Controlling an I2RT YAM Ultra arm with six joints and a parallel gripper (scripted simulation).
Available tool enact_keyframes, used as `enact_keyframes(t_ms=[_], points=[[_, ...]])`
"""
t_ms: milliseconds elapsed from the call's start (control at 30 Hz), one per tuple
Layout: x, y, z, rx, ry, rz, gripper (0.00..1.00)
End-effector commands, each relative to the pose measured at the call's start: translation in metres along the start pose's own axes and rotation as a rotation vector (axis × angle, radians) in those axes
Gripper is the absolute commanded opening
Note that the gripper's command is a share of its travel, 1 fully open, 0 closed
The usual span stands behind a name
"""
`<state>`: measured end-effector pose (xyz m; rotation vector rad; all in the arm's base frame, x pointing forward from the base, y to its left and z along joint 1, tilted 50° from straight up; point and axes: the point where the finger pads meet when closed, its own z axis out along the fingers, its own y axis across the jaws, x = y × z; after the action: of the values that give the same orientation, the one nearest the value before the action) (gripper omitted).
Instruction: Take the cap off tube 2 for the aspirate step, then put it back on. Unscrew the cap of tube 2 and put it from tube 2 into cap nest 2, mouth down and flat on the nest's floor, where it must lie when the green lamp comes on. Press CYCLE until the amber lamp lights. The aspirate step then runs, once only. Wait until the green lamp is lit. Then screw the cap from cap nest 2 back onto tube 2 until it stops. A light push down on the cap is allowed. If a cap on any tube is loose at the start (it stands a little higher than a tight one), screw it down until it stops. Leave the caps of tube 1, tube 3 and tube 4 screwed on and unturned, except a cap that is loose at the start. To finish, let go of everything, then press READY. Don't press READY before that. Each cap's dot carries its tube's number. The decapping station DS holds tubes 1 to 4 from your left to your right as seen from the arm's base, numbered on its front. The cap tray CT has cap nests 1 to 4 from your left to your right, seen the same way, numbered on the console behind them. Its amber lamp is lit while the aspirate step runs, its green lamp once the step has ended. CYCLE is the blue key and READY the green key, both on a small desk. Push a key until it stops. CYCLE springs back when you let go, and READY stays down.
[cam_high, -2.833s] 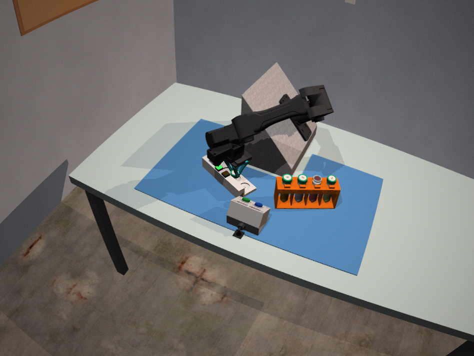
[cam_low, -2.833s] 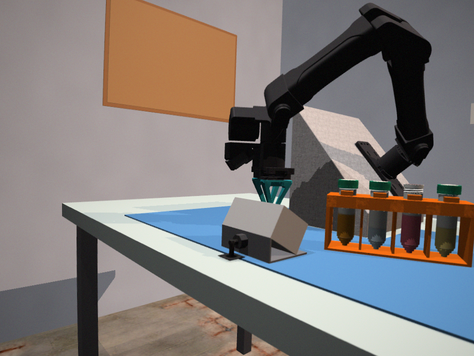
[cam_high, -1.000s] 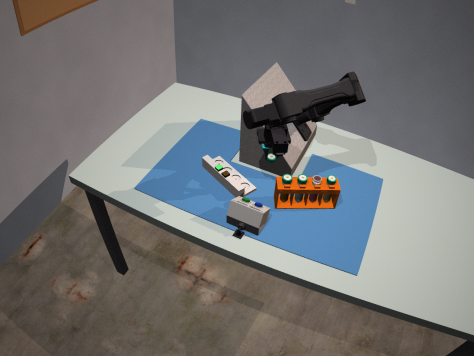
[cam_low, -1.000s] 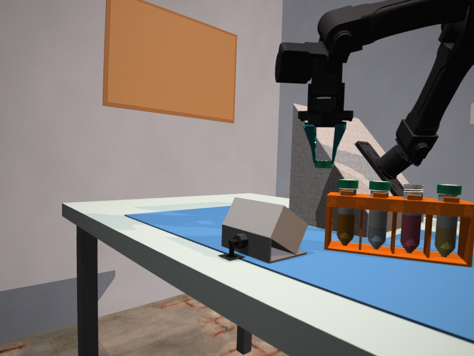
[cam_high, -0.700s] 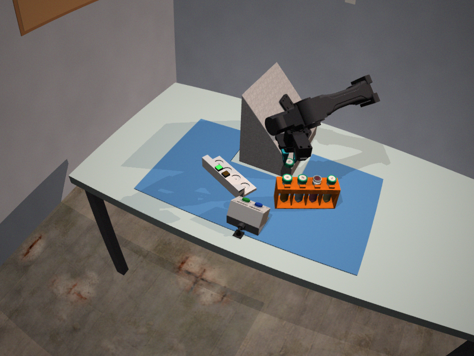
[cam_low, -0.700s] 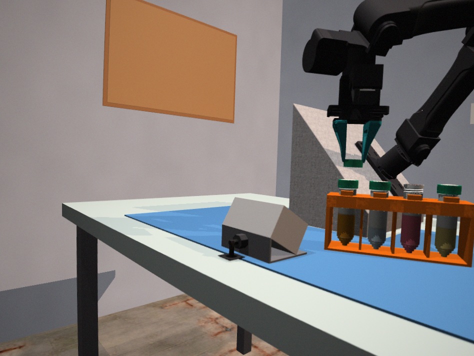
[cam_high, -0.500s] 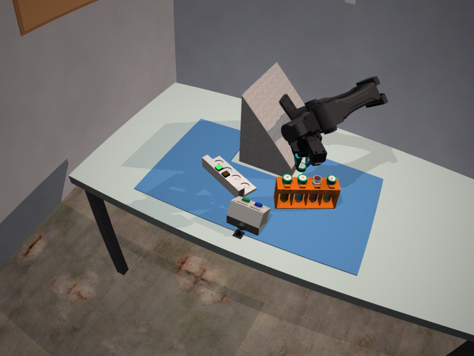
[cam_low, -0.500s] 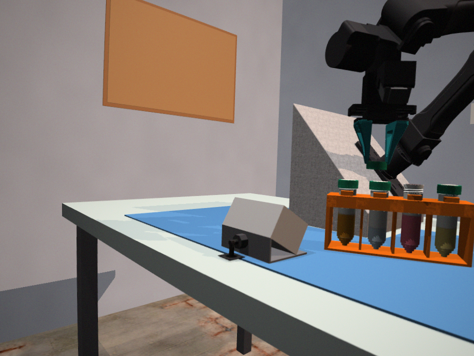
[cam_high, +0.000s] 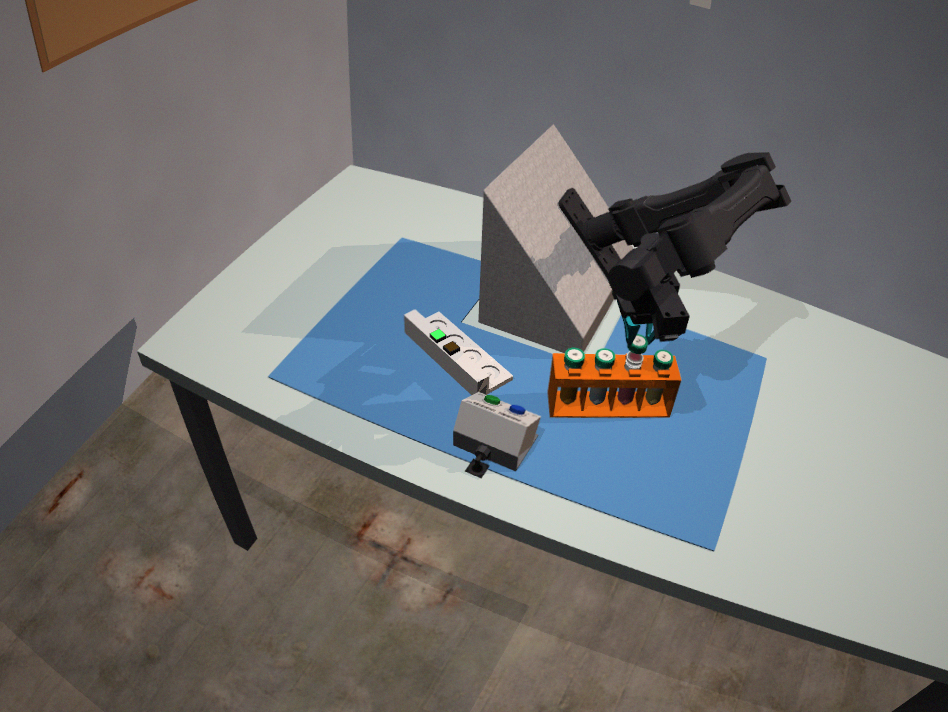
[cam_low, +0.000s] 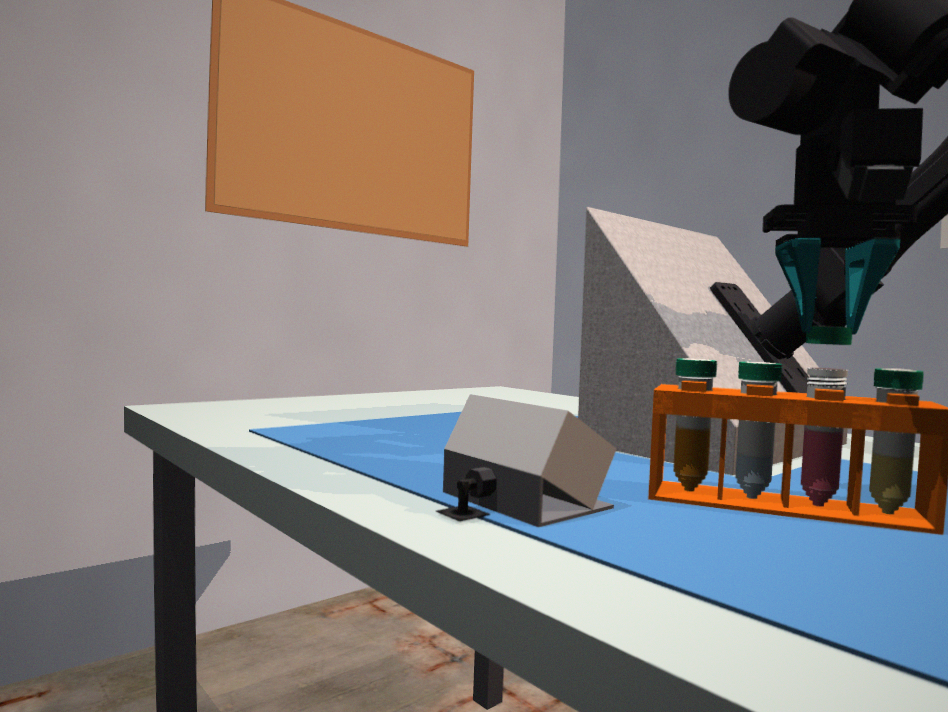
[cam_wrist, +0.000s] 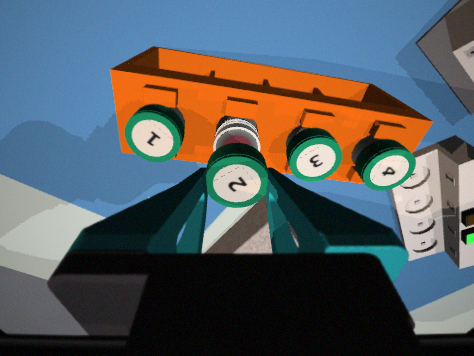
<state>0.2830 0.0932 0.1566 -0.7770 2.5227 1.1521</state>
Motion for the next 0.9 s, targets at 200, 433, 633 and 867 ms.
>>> enact_keyframes(t_ms=[200, 433, 633, 867], points=[[-0.003, -0.002, 0.017, 0.007, -0.015, 0.016, 0.0], [-0.003, -0.002, 0.017, 0.007, -0.015, 0.016, 0.0], [-0.003, -0.002, 0.017, 0.007, -0.015, 0.016, 0.0], [-0.004, -0.002, 0.017, 0.007, -0.015, 0.016, 0.0]])
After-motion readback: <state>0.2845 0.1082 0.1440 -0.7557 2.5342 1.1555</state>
